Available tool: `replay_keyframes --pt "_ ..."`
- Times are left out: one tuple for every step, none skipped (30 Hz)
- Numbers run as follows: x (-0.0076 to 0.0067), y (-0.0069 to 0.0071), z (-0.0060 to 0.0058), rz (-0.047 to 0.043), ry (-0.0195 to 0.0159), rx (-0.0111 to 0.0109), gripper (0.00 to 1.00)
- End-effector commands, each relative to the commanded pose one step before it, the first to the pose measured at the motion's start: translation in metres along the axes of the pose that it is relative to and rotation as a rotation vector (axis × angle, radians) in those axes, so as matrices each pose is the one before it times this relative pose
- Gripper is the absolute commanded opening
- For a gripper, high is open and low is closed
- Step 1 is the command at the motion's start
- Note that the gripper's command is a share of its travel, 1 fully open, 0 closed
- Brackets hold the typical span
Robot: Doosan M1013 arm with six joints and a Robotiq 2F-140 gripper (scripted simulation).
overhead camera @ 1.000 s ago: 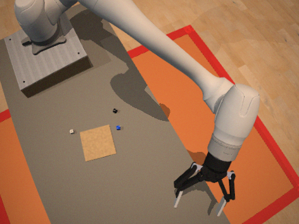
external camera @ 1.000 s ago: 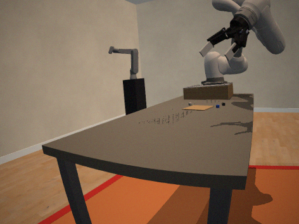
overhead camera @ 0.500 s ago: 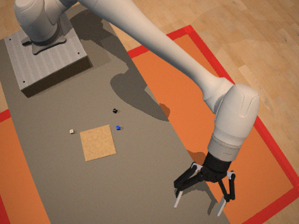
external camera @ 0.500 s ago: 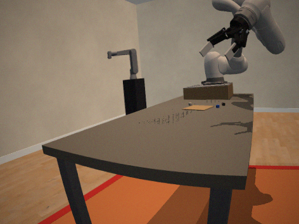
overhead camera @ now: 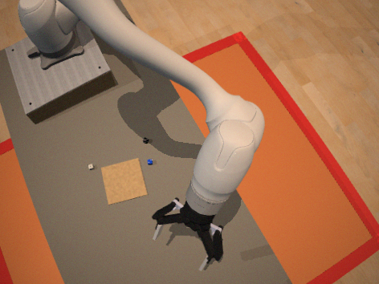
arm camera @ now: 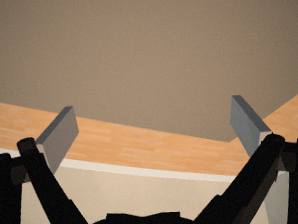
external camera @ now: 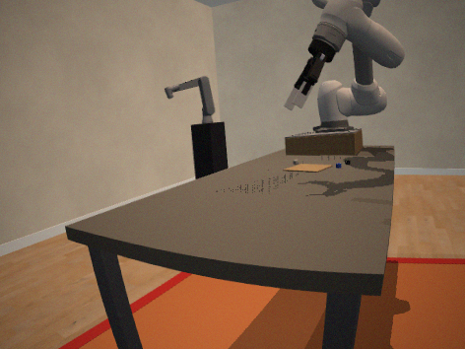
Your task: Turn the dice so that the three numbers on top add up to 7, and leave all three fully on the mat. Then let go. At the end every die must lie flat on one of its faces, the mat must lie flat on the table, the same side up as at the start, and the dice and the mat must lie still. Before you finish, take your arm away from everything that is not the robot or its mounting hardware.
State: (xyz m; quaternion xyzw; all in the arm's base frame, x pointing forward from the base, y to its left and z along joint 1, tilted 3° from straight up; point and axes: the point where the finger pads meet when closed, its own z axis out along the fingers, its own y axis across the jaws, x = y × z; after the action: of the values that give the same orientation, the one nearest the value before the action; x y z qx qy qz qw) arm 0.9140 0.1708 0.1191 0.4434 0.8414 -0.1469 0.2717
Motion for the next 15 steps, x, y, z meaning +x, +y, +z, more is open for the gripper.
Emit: replay_keyframes --pt "-0.00272 -0.01387 0.00324 0.02714 0.01896 -0.00306 1.0" --pt "-0.00329 -0.04935 0.0101 0.11884 0.06566 0.03301 1.0" --pt "0.0 0.0 0.0 0.0 0.0 0.0 1.0" --pt "0.0 0.0 0.0 0.0 0.0 0.0 1.0" --pt "-0.00444 -0.03106 0.00588 0.07807 0.03999 0.02221 1.0" --pt "-0.00284 -0.01443 0.00266 0.03734 0.0183 0.01072 1.0" --pt "-0.00116 -0.00518 0.00095 0.0136 0.00654 0.00392 1.0" --pt "-0.00562 -0.02612 0.00446 0.06932 0.03231 0.02005 1.0" --pt "-0.00375 -0.01435 0.0024 0.03918 0.01753 0.01137 1.0" --pt "-0.00279 -0.00972 0.0016 0.02702 0.0118 0.00785 1.0" --pt "-0.00598 -0.02043 0.00322 0.0576 0.02437 0.01674 1.0" --pt "-0.00469 -0.01421 0.00221 0.04114 0.01679 0.01194 1.0" --pt "-0.00467 -0.01319 0.00202 0.03898 0.01544 0.01129 1.0" --pt "0.0 0.0 0.0 0.0 0.0 0.0 1.0" --pt "-0.01081 -0.02996 0.00434 0.09046 0.0342 0.02609 1.0"
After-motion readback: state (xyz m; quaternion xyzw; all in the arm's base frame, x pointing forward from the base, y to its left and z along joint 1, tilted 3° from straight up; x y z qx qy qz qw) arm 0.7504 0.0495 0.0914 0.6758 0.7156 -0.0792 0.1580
